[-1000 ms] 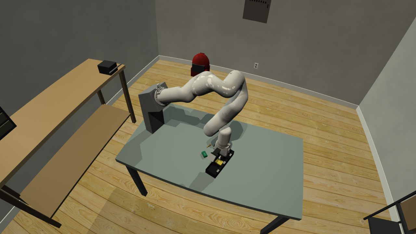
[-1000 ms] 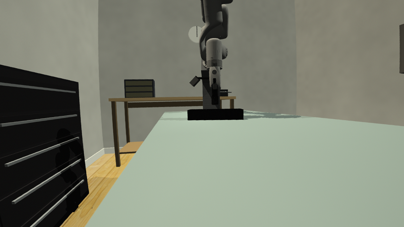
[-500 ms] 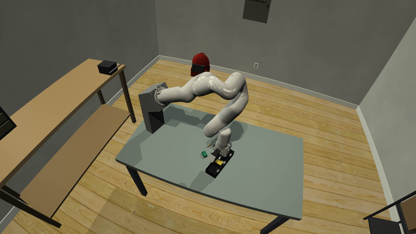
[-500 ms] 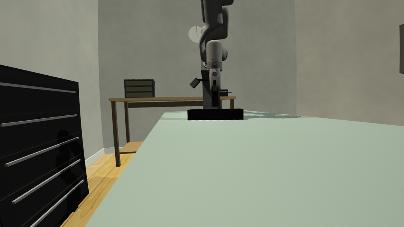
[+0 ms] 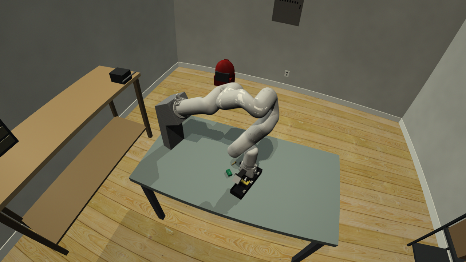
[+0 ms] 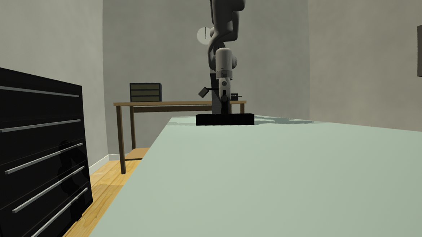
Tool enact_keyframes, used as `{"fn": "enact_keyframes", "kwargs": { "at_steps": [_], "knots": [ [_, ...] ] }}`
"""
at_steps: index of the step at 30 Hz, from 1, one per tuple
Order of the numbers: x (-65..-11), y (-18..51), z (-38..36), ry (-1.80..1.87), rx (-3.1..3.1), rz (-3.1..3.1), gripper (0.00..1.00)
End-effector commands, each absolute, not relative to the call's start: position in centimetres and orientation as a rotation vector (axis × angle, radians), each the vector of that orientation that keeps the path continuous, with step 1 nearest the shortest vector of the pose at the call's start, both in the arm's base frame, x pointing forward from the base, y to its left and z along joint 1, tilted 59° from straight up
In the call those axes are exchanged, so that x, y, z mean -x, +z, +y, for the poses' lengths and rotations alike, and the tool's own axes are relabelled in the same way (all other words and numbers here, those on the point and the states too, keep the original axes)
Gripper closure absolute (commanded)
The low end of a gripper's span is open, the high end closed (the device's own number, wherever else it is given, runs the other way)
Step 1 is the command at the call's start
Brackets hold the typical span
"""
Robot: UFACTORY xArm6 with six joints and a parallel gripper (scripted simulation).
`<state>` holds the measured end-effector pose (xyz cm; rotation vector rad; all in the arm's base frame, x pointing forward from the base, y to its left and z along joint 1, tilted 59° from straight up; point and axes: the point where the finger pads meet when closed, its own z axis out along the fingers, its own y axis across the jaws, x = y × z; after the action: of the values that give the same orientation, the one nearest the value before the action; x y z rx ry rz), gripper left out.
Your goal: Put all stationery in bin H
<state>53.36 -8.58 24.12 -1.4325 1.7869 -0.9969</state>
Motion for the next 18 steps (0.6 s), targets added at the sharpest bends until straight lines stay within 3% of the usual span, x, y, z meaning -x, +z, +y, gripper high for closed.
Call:
{"fn": "enact_keyframes", "kwargs": {
  "at_steps": [1, 15, 16, 18],
  "knots": [
    [-53.92, 23.90, -8.69, -0.997, 1.431, 1.784, 1.00],
    [-53.92, 23.90, -8.69, -0.997, 1.431, 1.784, 1.00],
    [-53.92, 23.90, -8.69, -0.997, 1.431, 1.784, 0.71],
    [-53.92, 23.90, -8.70, -0.997, 1.431, 1.784, 0.71]
  ]
}}
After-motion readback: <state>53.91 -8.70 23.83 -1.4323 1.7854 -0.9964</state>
